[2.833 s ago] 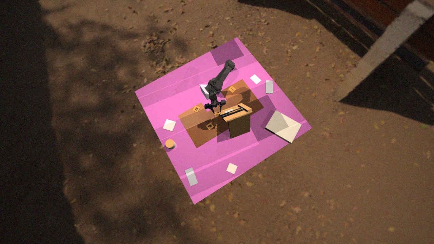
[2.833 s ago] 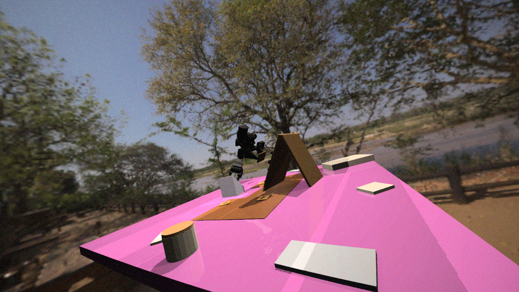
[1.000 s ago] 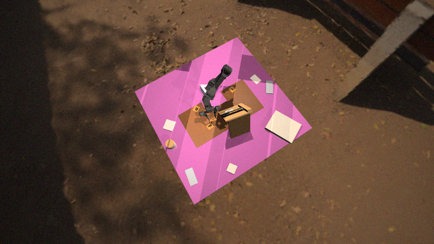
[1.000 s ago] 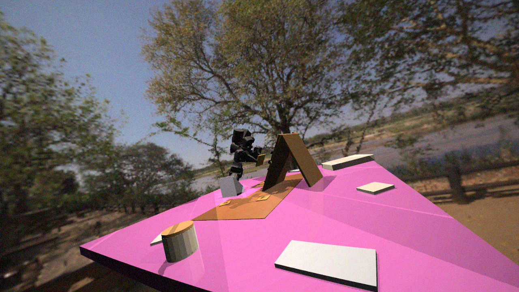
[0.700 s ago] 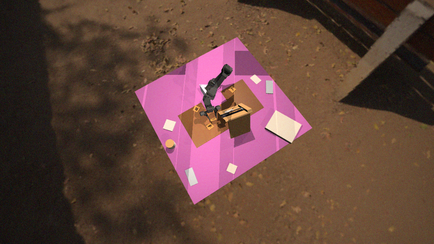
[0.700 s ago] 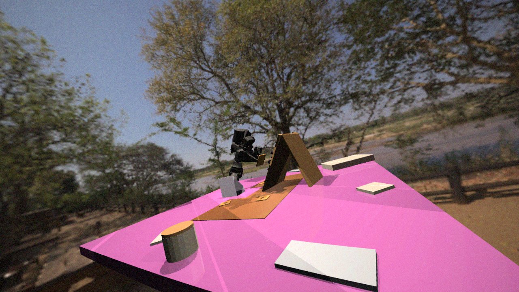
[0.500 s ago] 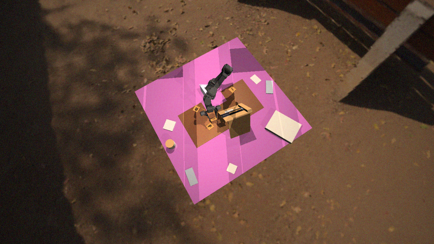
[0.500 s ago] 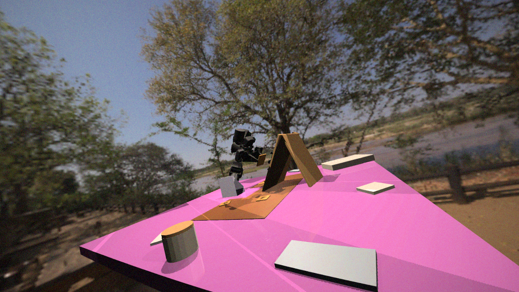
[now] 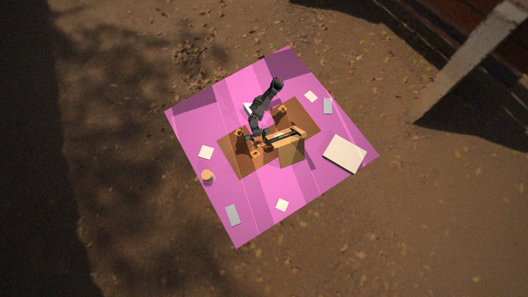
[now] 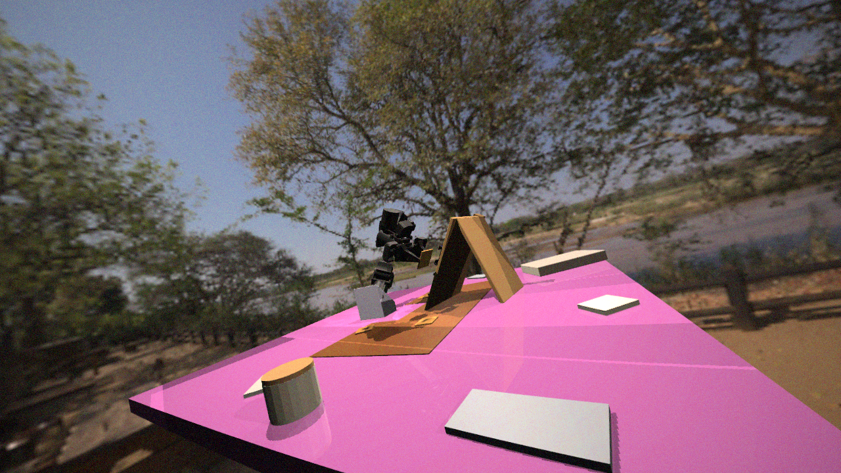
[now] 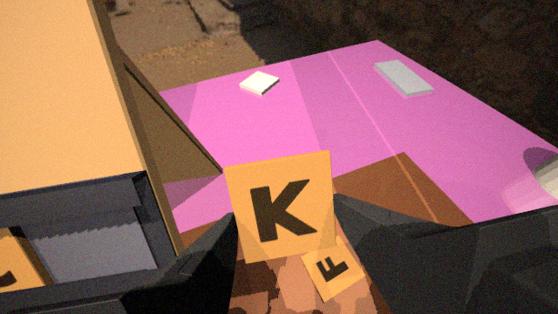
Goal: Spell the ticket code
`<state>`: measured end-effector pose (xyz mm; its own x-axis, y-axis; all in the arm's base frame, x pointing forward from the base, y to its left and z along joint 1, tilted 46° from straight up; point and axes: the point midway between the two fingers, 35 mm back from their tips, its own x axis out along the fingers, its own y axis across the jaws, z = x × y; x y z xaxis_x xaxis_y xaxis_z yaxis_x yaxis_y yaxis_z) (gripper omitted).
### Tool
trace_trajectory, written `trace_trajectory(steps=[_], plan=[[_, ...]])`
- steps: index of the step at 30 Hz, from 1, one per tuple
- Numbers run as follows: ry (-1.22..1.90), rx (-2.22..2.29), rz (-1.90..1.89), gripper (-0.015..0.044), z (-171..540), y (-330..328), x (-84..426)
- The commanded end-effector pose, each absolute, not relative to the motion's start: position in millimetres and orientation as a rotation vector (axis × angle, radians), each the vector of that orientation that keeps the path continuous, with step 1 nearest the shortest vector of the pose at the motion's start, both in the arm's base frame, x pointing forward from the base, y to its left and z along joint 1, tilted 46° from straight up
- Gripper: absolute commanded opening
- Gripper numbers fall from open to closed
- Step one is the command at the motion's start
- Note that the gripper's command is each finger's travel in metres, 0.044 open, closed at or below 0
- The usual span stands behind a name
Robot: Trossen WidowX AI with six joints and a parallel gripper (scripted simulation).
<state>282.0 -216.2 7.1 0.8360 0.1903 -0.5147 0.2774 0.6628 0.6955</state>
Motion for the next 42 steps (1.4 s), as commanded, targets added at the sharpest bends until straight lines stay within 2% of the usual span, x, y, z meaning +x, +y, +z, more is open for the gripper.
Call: trace_trajectory(steps=[1, 42], plan=[[0.596, 0.855, -0.056, 0.0000, 9, -216, 283], [0.596, 0.857, -0.056, 0.0000, 23, -201, 289]])
